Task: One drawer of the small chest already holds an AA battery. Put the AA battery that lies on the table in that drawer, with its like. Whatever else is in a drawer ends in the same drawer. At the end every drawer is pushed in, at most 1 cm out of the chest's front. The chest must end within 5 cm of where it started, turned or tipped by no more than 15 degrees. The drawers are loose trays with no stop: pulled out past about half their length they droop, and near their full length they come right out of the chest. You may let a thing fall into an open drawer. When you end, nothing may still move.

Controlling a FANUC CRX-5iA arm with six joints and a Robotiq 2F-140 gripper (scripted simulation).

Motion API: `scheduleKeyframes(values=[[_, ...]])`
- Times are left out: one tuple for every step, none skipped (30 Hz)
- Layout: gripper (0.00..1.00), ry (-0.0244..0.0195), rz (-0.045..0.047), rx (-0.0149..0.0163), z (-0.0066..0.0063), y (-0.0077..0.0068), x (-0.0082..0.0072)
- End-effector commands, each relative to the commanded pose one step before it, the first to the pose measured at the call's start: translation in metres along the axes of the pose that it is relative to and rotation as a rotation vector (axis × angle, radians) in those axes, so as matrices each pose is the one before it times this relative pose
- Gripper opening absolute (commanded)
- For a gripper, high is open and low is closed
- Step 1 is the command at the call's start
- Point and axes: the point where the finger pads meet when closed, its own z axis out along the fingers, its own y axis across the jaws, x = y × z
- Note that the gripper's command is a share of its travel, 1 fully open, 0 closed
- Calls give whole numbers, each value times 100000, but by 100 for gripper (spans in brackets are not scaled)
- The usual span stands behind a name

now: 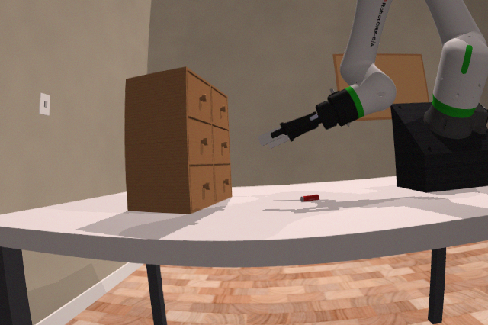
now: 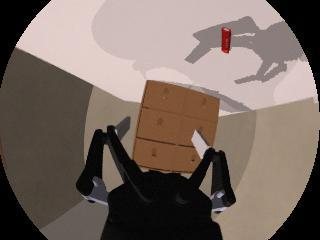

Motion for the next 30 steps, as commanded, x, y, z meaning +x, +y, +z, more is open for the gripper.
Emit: scheduleKeyframes(values=[[100, -257, 139, 179, 33, -98, 93], [100, -16, -1, 3, 1, -1, 0], [100, -2, 0, 0, 0, 0, 0], [20, 0, 0, 0, 0, 0, 0], [20, 0, 0, 0, 0, 0, 0], [20, 0, 0, 0, 0, 0, 0], [20, 0, 0, 0, 0, 0, 0], [20, 0, 0, 0, 0, 0, 0], [20, 0, 0, 0, 0, 0, 0], [20, 0, 0, 0, 0, 0, 0], [20, 0, 0, 0, 0, 0, 0], [20, 0, 0, 0, 0, 0, 0], [20, 0, 0, 0, 0, 0, 0], [20, 0, 0, 0, 0, 0, 0], [20, 0, 0, 0, 0, 0, 0], [20, 0, 0, 0, 0, 0, 0], [20, 0, 0, 0, 0, 0, 0], [20, 0, 0, 0, 0, 0, 0], [20, 0, 0, 0, 0, 0, 0], [20, 0, 0, 0, 0, 0, 0], [20, 0, 0, 0, 0, 0, 0], [20, 0, 0, 0, 0, 0, 0], [20, 0, 0, 0, 0, 0, 0], [20, 0, 0, 0, 2, 0, 1], [20, 0, 0, 0, 11, 0, 8], [20, 0, 0, -1, 27, 0, 20], [20, 0, 1, -1, 50, 0, 37], [20, 0, 1, -1, 78, 0, 57], [20, 0, 0, 0, 109, 0, 81], [20, 0, -1, 2, 142, -1, 106]])
